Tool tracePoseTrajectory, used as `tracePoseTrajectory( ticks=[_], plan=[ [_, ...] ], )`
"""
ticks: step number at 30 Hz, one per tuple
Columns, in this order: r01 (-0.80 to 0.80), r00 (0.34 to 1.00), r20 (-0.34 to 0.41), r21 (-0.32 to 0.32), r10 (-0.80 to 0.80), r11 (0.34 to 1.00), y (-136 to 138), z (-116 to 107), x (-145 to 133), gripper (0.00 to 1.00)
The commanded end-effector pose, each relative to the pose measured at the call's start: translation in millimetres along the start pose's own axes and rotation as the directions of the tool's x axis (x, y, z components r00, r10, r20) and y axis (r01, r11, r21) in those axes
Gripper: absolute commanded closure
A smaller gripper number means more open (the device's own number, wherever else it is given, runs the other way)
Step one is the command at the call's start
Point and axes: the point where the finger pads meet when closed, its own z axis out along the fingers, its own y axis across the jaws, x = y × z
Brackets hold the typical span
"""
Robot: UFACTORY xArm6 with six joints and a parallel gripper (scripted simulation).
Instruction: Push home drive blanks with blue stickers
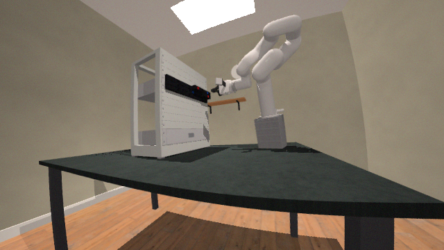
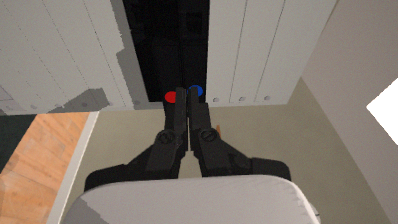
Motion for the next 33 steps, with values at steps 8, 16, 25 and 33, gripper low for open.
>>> tracePoseTrajectory(
  ticks=[8, 16, 25, 33],
  plan=[
    [-0.007, 0.999, -0.035, 0.001, 0.007, 1.0, 12.7, 1.4, -32.8, 1.0],
    [-0.007, 0.999, -0.035, 0.001, 0.007, 1.0, 13.4, 3.1, -34.9, 1.0],
    [-0.007, 0.999, -0.035, 0.001, 0.007, 1.0, 13.3, 33.8, -33.9, 1.0],
    [-0.007, 0.999, -0.035, 0.001, 0.007, 1.0, 13.3, 54.8, -33.2, 1.0]
  ],
)
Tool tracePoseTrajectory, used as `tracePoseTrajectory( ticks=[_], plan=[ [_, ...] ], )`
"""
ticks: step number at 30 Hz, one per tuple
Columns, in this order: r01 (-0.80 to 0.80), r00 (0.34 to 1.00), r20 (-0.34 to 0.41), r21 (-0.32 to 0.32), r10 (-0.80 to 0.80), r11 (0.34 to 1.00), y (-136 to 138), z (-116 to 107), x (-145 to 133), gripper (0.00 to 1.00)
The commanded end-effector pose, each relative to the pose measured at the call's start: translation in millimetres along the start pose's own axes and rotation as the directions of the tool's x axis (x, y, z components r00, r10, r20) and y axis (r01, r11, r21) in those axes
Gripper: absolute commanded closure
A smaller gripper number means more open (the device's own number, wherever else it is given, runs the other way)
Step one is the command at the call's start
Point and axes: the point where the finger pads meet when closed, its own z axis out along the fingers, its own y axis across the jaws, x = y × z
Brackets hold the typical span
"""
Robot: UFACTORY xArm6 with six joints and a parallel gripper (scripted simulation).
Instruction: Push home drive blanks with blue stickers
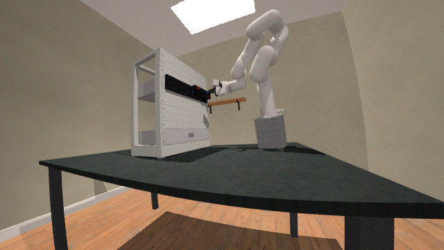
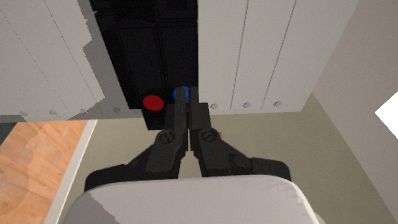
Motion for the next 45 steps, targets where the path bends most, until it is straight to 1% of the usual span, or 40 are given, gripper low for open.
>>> tracePoseTrajectory(
  ticks=[1, 31, 41, 45],
  plan=[
    [0.001, 1.0, -0.001, -0.007, -0.001, 1.0, 1.1, 8.6, -0.3, 1.0],
    [0.001, 1.0, -0.001, -0.007, -0.001, 1.0, 0.3, 11.4, -0.3, 1.0],
    [0.001, 1.0, -0.001, -0.007, -0.001, 1.0, 0.4, 20.9, -0.3, 1.0],
    [0.001, 1.0, -0.001, -0.007, -0.001, 1.0, 0.4, 21.3, -0.3, 1.0]
  ],
)
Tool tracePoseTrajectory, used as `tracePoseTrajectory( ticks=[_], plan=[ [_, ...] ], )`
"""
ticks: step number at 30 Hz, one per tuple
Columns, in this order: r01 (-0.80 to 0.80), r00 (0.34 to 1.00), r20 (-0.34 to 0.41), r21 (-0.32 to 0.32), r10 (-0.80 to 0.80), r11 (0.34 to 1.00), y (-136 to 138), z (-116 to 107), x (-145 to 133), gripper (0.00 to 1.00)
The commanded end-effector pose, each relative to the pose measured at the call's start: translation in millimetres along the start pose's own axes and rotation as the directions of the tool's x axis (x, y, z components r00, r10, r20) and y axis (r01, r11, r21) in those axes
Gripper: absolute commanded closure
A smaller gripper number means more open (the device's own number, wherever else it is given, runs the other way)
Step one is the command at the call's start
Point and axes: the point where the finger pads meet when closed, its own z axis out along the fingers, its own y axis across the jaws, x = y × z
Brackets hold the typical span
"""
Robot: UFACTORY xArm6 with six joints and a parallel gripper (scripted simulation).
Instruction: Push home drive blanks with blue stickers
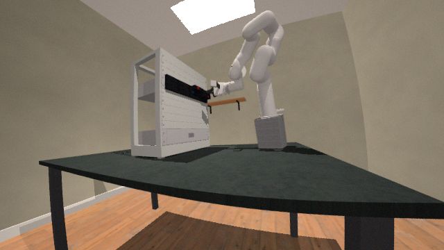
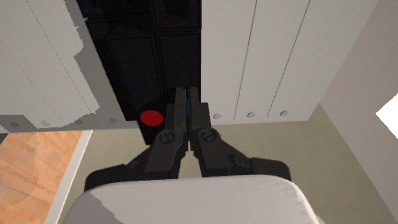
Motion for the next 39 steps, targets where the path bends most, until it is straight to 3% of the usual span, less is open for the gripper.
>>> tracePoseTrajectory(
  ticks=[1, 39],
  plan=[
    [0.001, 1.0, -0.001, -0.003, -0.001, 1.0, 1.6, 1.6, 0.1, 1.0],
    [0.001, 1.0, -0.001, -0.003, -0.001, 1.0, 1.8, 21.6, 0.1, 1.0]
  ],
)
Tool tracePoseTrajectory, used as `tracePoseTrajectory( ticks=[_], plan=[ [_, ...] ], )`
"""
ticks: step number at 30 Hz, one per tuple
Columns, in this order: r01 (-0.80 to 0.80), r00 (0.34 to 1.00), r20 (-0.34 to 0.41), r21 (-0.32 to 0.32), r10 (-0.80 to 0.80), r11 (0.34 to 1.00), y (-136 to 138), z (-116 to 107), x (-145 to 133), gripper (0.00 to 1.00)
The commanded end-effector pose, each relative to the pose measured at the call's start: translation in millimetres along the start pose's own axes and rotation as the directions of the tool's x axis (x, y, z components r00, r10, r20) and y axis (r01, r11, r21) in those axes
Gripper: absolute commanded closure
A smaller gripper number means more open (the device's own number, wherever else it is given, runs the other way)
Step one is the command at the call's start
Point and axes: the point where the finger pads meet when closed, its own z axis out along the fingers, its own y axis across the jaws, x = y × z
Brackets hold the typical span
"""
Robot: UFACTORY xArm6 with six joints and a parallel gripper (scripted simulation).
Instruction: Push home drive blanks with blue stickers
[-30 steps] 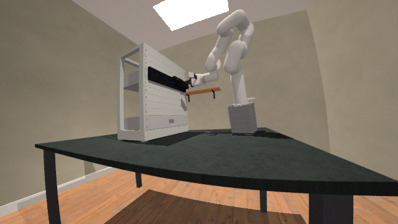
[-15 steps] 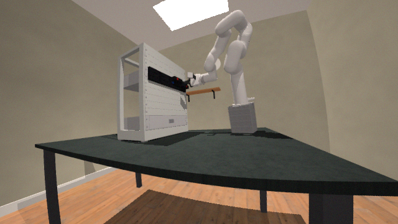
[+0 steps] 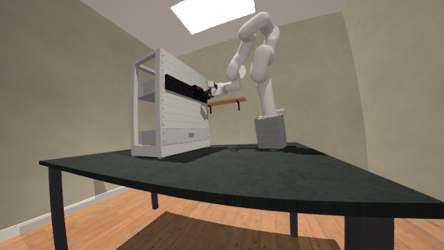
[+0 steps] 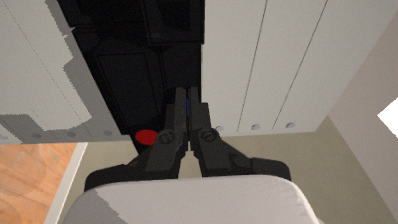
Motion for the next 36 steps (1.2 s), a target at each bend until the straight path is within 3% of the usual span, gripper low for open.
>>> tracePoseTrajectory(
  ticks=[1, 36],
  plan=[
    [0.001, 1.0, -0.001, -0.004, -0.001, 1.0, 1.8, 1.1, 0.1, 1.0],
    [0.001, 1.0, -0.001, -0.004, -0.001, 1.0, 1.9, 7.1, 0.1, 1.0]
  ],
)
